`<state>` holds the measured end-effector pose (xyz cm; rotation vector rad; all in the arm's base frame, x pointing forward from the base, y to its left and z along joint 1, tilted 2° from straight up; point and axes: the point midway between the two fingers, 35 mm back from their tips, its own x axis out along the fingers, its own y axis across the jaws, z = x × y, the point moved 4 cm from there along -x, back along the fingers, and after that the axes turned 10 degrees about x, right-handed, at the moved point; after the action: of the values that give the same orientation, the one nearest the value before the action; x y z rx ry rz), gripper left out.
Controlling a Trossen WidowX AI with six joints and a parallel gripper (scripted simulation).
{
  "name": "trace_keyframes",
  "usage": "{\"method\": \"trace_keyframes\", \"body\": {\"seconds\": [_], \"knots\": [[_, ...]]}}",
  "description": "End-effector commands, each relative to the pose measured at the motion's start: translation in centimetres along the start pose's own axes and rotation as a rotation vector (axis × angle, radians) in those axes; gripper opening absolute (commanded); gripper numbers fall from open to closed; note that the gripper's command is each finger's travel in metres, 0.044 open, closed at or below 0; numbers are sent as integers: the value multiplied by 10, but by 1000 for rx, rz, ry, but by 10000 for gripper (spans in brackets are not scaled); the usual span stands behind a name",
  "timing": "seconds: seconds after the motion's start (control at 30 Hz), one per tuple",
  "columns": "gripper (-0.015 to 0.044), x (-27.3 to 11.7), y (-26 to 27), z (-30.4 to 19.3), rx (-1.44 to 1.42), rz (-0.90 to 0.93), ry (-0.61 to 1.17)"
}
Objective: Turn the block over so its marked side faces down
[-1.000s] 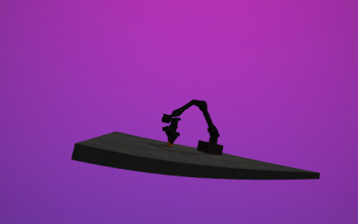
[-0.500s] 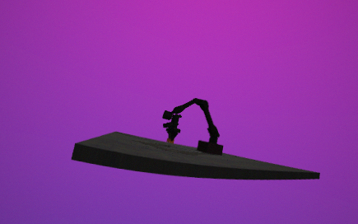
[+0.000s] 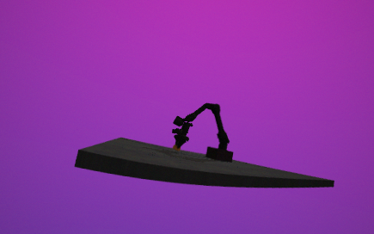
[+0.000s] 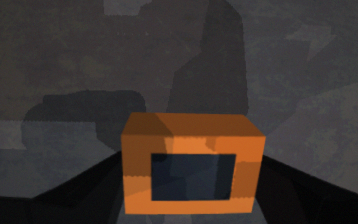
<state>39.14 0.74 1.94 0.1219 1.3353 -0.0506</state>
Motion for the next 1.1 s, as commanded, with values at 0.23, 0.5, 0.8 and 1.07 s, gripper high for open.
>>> {"method": "trace_keyframes", "body": {"seconds": [0.23,0.5,0.8,1.07], "knots": [[0,0,-1,-10,7,33,-168],[0,-3,-3,-19,6,53,-285],[0,-2,-3,-22,6,61,-331],[0,19,-3,-21,7,80,-444]]}}
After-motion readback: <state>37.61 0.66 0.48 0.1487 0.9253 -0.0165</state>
